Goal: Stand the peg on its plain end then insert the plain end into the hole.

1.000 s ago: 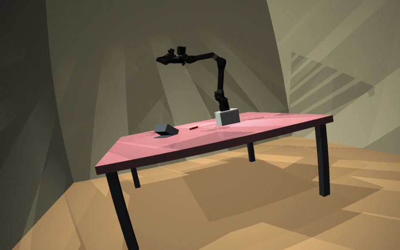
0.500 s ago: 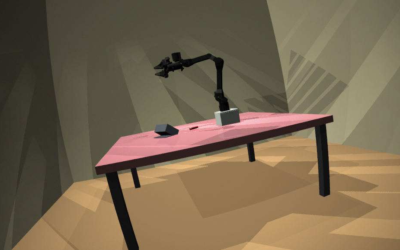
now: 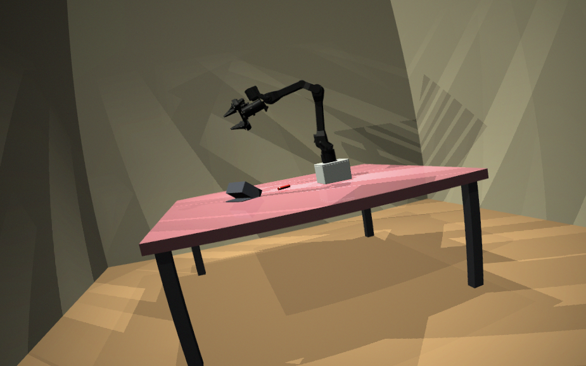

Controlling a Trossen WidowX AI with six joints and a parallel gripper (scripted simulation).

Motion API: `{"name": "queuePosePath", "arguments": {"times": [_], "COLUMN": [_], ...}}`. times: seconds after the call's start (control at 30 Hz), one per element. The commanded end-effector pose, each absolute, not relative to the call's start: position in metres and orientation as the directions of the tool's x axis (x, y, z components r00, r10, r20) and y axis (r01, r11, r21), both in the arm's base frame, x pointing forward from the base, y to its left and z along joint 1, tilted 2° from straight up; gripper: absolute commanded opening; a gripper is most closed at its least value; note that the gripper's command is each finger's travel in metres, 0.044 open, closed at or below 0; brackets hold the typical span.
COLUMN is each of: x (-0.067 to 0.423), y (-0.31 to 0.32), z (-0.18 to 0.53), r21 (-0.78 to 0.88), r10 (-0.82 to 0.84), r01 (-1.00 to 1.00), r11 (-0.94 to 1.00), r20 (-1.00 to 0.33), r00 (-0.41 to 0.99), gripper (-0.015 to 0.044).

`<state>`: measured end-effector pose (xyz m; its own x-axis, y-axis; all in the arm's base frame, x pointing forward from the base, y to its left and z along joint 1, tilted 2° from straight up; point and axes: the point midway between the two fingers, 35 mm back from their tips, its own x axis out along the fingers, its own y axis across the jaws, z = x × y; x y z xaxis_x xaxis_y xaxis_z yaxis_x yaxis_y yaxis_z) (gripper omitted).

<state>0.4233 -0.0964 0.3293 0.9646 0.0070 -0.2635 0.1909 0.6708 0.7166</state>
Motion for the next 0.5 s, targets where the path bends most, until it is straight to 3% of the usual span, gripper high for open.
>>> {"name": "queuePosePath", "arguments": {"times": [0.0,0.47], "x": [0.424,0.416], "y": [-0.096,-0.091], "z": [0.309,0.227], "r21": [0.759,0.79], "r10": [-0.002,-0.023], "r01": [0.262,0.562], "r11": [0.596,0.245], "r20": [-0.325,-0.575], "r00": [0.946,0.818], "gripper": [0.044,0.044]}}
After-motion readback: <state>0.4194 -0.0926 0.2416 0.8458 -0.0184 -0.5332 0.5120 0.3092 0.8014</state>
